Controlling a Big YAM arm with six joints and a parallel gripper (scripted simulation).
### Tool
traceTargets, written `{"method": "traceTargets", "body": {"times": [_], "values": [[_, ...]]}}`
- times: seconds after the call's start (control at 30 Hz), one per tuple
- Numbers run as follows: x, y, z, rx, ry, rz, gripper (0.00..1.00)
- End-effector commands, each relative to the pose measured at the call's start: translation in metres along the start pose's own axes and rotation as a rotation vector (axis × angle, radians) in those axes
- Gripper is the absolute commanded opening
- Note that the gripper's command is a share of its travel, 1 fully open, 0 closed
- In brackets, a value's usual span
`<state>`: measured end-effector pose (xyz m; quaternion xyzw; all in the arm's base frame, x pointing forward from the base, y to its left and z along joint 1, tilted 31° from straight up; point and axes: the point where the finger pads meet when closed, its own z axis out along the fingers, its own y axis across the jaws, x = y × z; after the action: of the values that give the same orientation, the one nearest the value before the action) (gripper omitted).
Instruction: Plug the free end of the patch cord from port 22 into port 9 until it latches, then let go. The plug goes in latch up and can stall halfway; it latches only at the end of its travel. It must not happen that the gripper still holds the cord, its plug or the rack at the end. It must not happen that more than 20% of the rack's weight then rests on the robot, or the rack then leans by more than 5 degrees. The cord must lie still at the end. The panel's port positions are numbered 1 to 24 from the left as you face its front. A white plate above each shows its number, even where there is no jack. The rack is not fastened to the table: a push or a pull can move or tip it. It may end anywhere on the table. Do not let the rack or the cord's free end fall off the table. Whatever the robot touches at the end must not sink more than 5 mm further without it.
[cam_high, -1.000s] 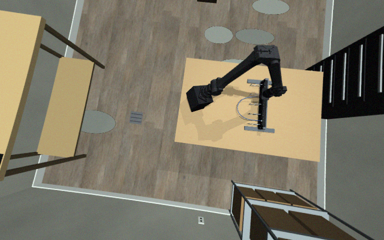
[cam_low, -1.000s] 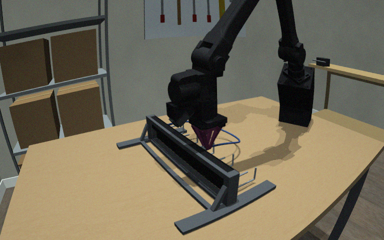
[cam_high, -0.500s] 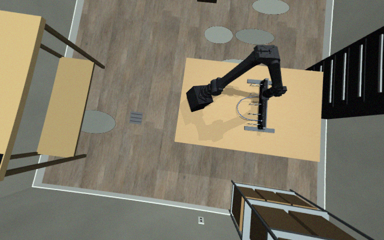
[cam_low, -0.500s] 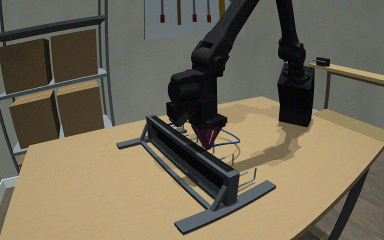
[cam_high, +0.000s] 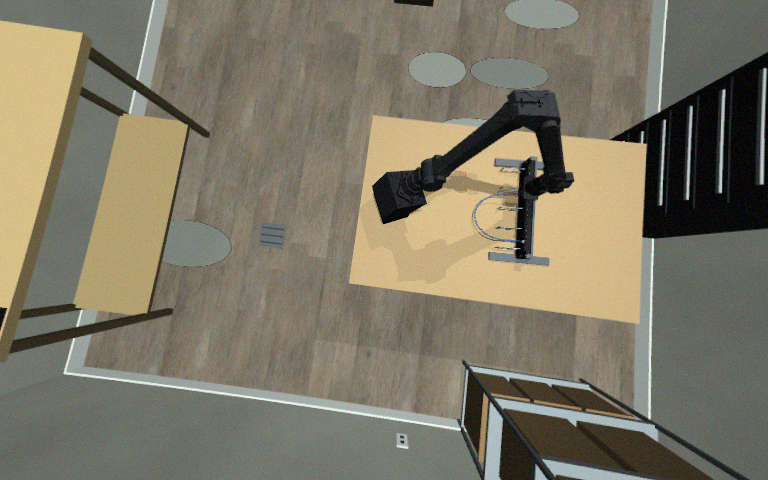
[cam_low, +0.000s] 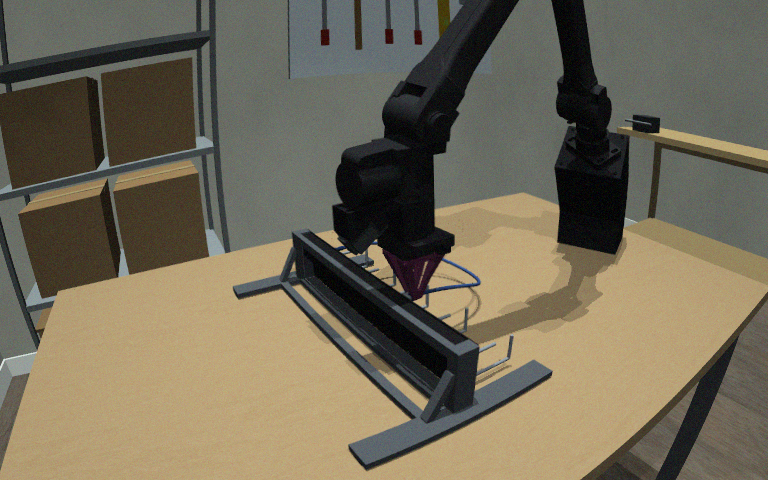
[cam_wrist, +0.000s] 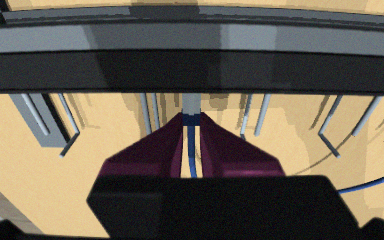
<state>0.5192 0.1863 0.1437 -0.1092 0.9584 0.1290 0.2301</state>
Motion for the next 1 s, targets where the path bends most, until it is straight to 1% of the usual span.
{"method": "traceTargets", "body": {"times": [0.0, 0.33, 0.97], "values": [[-0.009, -0.005, -0.009, 0.006, -0.023, 0.016, 0.00], [-0.002, -0.006, -0.007, 0.008, -0.010, 0.018, 0.00], [0.003, -0.006, -0.007, 0.009, -0.001, 0.019, 0.00]]}}
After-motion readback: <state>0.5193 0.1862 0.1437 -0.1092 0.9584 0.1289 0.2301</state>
